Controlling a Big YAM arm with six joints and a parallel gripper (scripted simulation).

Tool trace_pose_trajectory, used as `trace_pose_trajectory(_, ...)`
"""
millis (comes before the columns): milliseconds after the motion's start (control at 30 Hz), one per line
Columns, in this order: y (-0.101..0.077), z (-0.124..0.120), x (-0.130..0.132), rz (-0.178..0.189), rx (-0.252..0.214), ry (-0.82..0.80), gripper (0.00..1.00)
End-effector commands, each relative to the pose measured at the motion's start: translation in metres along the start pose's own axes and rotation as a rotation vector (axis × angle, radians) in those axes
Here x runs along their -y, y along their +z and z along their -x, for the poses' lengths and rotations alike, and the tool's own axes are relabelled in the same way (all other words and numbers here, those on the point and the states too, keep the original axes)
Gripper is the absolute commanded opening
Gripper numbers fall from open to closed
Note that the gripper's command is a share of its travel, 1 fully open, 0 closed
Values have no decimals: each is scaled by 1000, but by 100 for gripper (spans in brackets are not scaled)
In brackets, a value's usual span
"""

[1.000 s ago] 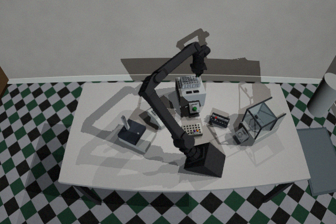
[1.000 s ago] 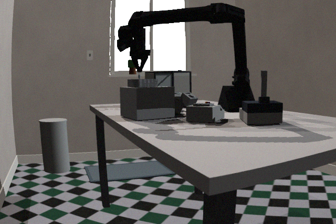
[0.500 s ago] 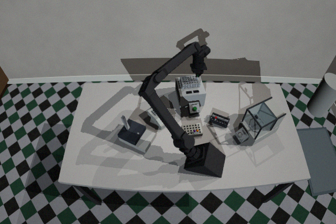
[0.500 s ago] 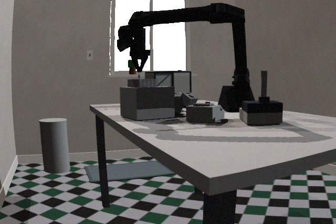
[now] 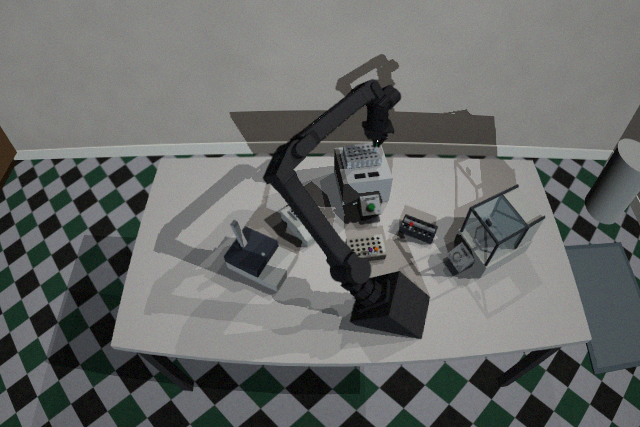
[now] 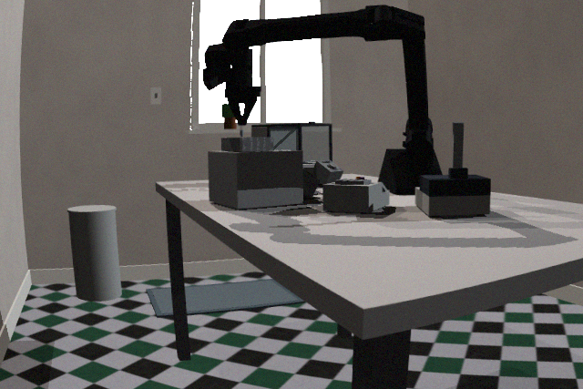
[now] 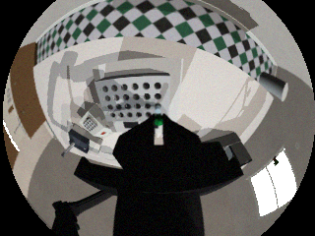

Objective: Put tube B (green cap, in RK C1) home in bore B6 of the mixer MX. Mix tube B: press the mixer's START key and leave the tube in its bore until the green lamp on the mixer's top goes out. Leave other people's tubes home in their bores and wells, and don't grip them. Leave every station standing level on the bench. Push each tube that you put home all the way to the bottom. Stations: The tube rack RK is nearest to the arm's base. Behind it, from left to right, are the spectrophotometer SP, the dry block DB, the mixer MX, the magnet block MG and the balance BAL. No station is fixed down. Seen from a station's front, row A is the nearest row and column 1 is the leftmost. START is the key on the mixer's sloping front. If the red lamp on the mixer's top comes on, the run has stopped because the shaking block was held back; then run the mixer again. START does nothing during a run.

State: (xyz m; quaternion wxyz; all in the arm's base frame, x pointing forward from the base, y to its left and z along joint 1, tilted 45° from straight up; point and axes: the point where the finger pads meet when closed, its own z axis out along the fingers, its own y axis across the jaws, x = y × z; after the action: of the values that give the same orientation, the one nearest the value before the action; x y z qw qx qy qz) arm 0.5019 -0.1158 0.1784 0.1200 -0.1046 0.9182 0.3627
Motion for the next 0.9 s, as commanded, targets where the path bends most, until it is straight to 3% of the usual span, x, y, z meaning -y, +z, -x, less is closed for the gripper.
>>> trace_pose_trajectory(0, 4, 6, -8, -6, 1, -38, 9)
trace_pose_trajectory(867, 8, 0, 4, 5, -9, -16, 9)
